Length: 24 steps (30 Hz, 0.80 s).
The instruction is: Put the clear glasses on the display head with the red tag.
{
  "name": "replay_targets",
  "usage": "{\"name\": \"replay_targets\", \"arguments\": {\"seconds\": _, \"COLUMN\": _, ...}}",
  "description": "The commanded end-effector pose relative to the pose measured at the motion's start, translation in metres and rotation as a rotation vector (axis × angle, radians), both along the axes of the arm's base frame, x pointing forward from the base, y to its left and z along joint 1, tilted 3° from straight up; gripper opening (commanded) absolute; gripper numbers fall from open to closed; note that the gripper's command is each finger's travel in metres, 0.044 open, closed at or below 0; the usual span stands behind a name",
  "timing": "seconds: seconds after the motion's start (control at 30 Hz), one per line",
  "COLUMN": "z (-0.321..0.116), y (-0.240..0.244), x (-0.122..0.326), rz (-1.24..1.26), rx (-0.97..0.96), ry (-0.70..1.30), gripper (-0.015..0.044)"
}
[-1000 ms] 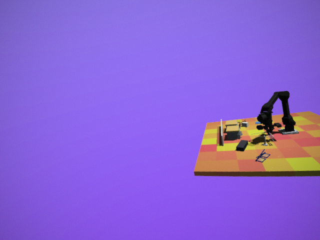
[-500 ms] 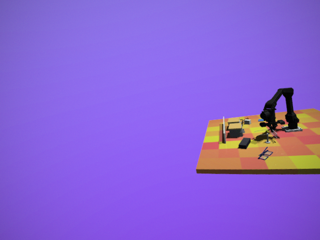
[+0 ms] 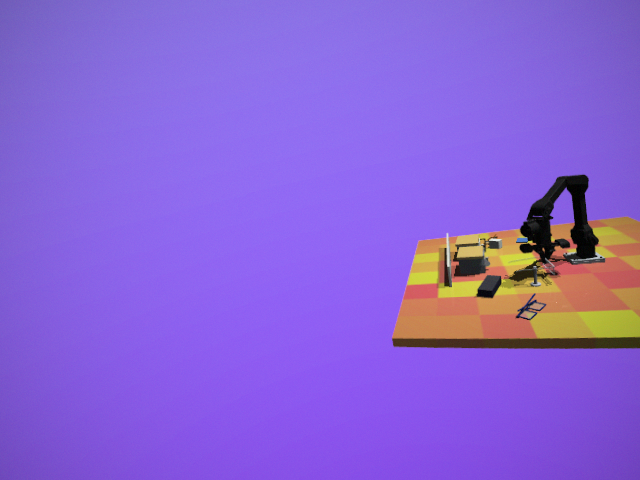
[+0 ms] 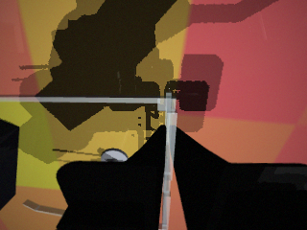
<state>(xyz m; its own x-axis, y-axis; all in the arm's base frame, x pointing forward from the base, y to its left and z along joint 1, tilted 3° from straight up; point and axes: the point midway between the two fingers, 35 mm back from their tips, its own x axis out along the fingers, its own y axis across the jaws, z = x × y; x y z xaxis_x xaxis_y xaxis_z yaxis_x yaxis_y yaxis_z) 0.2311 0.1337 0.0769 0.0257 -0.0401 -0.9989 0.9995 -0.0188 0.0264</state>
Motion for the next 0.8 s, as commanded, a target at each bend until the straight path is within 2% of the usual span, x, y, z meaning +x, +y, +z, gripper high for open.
{"name": "replay_targets", "arguments": {"seconds": 0.0, "z": 0.0011, "y": -0.0042, "x": -0.0008, "rz": 0.003, "rx": -0.002, "ry": -0.007, "gripper": 0.0}}
{"name": "replay_targets", "arguments": {"seconds": 0.77, "z": 0.0012, "y": -0.0105, "x": -0.0026, "rz": 0.003, "rx": -0.002, "ry": -0.007, "gripper": 0.0}}
